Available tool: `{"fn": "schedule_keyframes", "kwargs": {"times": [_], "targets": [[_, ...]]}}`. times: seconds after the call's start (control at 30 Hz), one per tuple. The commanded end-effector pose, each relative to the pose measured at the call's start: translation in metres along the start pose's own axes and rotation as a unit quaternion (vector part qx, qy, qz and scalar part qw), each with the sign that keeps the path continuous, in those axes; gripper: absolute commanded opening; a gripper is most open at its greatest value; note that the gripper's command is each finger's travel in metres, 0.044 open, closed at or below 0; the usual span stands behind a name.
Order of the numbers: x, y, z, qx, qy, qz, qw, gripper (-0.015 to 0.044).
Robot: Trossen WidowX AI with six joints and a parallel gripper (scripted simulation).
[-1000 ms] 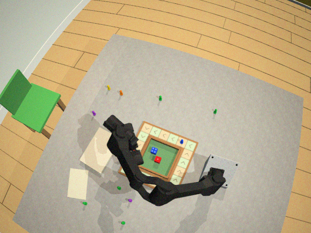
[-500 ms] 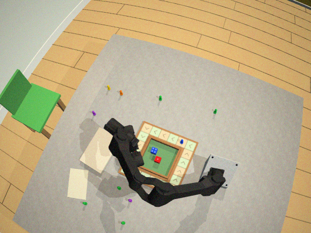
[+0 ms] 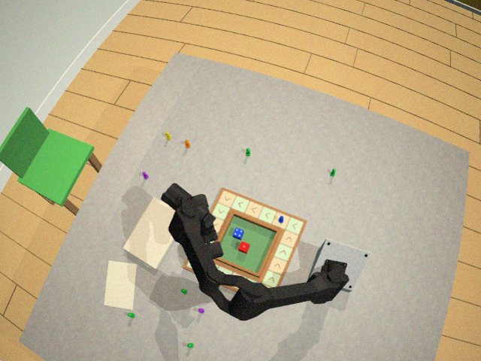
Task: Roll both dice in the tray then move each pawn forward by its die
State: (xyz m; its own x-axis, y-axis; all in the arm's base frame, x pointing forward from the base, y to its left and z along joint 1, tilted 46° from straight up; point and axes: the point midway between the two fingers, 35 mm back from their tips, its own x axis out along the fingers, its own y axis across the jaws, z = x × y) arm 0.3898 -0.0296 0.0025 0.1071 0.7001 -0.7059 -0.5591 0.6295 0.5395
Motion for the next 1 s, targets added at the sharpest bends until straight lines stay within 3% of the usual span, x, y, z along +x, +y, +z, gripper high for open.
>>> {"fn": "schedule_keyframes", "kwargs": {"times": [0.0, 0.67, 0.97], "targets": [[-0.011, -0.002, 0.000, 0.003, 0.001, 0.001, 1.000, 0.0000], [-0.121, 0.001, -0.002, 0.003, 0.002, 0.000, 1.000, 0.0000], [-0.109, 0.007, 0.005, 0.004, 0.003, -0.001, 1.000, 0.0000]]}}
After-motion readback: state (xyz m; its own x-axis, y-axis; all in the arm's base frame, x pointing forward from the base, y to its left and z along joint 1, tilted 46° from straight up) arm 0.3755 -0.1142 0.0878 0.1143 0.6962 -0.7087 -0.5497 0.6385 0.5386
